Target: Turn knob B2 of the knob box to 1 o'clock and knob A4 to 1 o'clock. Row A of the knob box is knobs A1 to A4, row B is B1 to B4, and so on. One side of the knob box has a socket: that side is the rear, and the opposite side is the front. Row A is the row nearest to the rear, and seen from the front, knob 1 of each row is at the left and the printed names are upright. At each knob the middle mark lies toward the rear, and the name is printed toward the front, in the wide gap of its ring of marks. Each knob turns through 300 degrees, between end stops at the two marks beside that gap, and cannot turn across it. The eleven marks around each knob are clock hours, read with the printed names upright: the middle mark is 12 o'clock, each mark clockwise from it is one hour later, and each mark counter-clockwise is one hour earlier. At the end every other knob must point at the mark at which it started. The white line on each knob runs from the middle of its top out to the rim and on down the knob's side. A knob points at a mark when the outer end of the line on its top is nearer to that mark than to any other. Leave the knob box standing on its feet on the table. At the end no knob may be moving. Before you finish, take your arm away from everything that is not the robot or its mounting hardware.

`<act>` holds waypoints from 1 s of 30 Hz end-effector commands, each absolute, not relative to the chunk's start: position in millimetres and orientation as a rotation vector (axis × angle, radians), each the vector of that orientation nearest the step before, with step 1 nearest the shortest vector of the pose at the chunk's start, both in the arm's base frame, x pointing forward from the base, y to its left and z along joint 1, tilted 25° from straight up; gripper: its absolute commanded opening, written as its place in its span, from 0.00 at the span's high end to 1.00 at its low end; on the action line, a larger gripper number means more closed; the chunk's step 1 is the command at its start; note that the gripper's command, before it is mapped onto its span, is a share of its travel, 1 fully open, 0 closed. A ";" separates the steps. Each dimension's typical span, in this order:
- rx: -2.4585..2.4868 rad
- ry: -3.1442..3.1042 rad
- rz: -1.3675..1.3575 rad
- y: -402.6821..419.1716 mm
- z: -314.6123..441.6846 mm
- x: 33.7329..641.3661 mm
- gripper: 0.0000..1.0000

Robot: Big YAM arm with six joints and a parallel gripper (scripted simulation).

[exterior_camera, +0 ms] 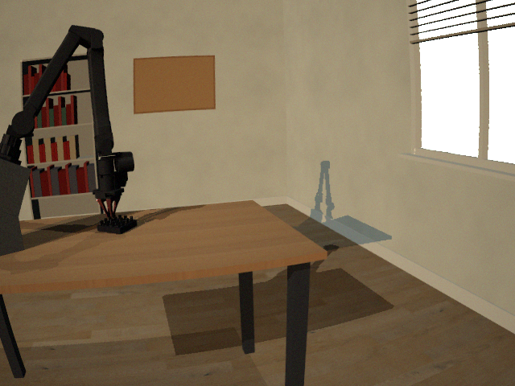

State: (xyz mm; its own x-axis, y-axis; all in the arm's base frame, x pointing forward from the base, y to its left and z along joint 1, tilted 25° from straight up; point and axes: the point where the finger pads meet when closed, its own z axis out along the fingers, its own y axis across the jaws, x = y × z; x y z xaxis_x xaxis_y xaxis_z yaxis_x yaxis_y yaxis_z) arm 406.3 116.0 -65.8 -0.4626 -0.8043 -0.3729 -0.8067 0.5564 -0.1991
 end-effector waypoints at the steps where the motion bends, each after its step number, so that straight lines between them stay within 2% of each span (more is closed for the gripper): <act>1: -1.296 2.357 0.007 122.6 -63.7 411.7 0.82; 30: -1.290 2.369 0.001 109.8 -67.6 408.8 0.82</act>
